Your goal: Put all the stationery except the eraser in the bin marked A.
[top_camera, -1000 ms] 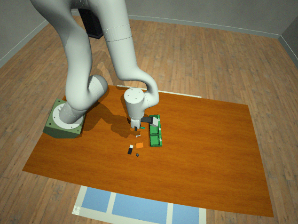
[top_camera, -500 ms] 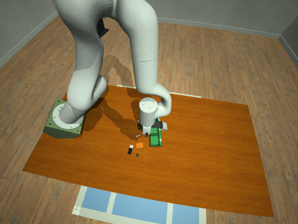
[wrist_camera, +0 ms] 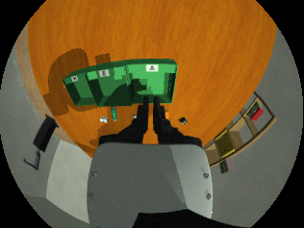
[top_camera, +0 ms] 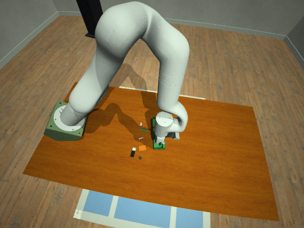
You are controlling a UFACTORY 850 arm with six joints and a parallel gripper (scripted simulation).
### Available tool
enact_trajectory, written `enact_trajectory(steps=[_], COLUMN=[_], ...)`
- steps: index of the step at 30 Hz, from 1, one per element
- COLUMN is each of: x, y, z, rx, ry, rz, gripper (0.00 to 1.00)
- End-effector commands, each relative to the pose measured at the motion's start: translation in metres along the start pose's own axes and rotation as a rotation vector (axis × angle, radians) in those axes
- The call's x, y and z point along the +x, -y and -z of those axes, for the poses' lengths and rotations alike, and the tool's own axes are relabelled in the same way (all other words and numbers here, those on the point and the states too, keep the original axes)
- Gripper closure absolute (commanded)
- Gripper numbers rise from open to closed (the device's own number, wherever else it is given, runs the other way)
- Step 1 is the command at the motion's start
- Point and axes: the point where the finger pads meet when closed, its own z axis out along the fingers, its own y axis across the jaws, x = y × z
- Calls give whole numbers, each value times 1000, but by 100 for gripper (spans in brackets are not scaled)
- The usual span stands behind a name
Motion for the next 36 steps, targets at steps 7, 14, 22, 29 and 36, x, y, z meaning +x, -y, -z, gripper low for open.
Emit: enact_trajectory(steps=[7, 14, 22, 29, 36], x=[6, 6, 7, 7, 7], y=[-2, -1, -1, -1, -1], z=[-11, -30, -46, -64, -65], rx=[4, 4, 4, 4, 4], ry=[-18, -18, -18, -18, -18], rz=[2, 2, 2, 2, 2], gripper=[93, 93, 93, 93, 93])
